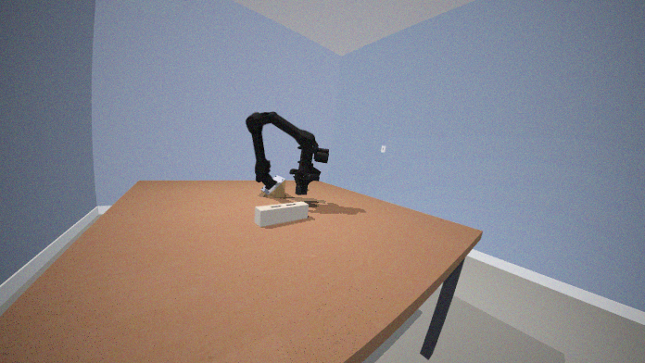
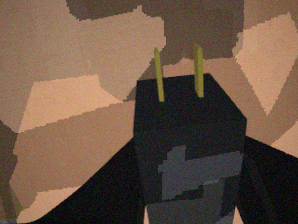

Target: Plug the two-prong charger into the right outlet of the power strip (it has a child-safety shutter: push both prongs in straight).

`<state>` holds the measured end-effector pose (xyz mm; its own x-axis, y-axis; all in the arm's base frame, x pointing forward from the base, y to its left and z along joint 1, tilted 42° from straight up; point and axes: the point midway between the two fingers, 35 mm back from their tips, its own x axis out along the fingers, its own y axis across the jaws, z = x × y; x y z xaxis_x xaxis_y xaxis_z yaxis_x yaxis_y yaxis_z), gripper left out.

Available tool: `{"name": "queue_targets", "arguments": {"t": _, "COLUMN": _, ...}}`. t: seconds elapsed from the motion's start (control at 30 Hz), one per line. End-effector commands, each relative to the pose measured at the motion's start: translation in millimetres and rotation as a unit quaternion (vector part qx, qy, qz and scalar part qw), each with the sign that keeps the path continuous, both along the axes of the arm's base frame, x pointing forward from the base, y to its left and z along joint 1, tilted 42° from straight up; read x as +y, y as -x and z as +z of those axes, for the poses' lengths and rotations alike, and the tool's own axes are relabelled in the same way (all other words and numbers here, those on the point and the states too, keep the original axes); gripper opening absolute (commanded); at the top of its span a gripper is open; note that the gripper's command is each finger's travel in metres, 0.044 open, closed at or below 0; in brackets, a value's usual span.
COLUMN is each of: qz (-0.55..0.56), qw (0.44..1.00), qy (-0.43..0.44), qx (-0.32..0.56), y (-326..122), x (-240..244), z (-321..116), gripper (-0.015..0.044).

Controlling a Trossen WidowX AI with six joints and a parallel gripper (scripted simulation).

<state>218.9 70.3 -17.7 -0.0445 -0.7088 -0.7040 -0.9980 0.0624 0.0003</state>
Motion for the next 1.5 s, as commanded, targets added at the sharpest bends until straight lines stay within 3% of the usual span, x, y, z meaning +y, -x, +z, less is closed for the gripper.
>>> {"name": "queue_targets", "arguments": {"t": 0.0, "qz": -0.019, "qw": 1.0, "qy": -0.003, "qx": -0.017, "y": -4.3, "x": -4.8, "z": 4.2, "gripper": 0.0}}
{"name": "queue_targets", "arguments": {"t": 1.47, "qz": -0.253, "qw": 0.942, "qy": -0.014, "qx": -0.221, "y": -40.1, "x": -82.7, "z": 48.5, "gripper": 0.0}}
